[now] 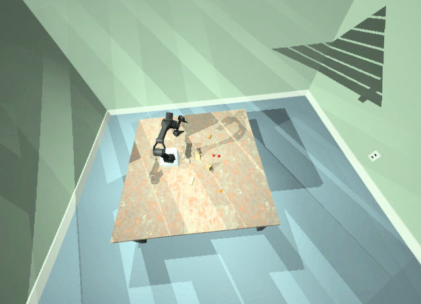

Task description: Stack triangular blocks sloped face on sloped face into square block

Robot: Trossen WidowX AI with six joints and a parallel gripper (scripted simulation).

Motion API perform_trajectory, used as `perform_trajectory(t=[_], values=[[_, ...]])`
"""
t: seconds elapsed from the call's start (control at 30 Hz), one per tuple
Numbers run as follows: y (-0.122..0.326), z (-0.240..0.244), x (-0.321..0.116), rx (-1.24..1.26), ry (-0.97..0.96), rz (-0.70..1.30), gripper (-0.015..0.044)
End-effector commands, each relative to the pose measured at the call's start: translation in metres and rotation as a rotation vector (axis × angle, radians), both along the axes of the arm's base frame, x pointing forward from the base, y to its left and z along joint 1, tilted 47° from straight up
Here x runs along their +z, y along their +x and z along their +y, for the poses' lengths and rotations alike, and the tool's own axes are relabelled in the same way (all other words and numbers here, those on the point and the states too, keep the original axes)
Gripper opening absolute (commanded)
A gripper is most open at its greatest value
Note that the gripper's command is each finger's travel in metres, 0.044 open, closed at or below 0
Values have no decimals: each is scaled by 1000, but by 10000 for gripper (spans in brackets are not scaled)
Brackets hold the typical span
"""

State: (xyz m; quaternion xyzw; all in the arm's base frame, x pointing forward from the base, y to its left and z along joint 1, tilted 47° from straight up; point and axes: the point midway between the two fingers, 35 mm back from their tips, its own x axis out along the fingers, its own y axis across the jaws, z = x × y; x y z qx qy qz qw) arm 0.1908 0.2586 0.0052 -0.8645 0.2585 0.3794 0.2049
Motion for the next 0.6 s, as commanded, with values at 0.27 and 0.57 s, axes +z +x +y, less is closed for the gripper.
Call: perform_trajectory(t=[0.27,0.57], values=[[58,-159,-50,-854,-477,12,440],[59,-195,-55,-1020,-614,8,440]])
